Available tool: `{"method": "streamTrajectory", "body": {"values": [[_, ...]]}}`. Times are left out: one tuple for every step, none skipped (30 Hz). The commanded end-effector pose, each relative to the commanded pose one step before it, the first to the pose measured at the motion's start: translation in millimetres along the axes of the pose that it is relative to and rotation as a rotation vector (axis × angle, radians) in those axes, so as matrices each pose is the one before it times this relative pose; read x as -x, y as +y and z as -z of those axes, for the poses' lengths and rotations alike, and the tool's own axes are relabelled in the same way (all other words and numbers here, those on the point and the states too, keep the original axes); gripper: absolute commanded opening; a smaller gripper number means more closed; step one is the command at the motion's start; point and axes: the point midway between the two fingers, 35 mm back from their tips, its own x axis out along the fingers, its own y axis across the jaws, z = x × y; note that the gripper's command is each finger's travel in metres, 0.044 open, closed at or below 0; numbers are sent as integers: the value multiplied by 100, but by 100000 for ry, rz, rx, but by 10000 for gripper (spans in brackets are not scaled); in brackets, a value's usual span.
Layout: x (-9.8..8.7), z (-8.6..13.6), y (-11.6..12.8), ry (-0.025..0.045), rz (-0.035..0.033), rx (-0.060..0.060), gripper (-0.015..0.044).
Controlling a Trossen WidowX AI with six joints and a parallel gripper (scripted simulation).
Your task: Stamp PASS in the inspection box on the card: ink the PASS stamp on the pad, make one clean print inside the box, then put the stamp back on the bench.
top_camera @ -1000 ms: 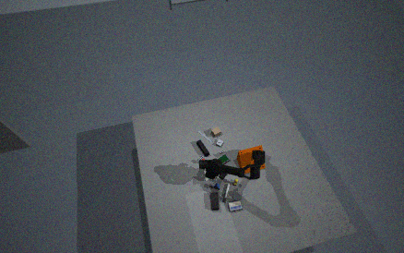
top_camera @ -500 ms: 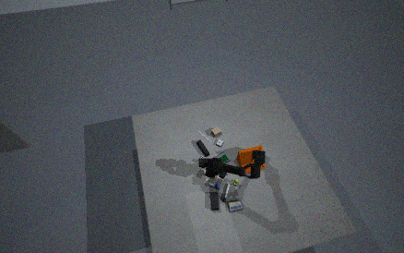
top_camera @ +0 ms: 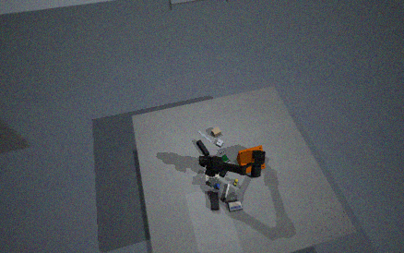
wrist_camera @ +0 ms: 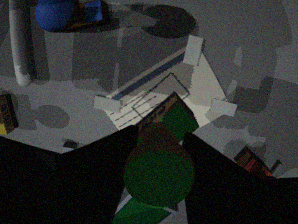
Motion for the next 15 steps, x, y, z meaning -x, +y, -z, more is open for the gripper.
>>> {"method": "streamTrajectory", "body": {"values": [[819,-55,-133,99,805,522,0],[163,4,5,1,-4,-1,0],[163,4,6,0,-4,-1,0],[164,5,7,0,-5,-1,0],[164,5,8,-1,-6,-1,0],[164,5,9,-1,-6,0,0],[164,6,10,-2,-7,0,0],[164,6,10,-2,-8,0,0],[135,5,9,-2,-7,0,0],[81,3,6,-2,-4,0,0],[27,1,2,-1,-2,0,0],[9,112,-87,33,54,-7,0],[27,338,-258,97,158,-22,0],[42,570,-420,158,248,-35,0],[47,693,-488,184,273,-40,0]]}}
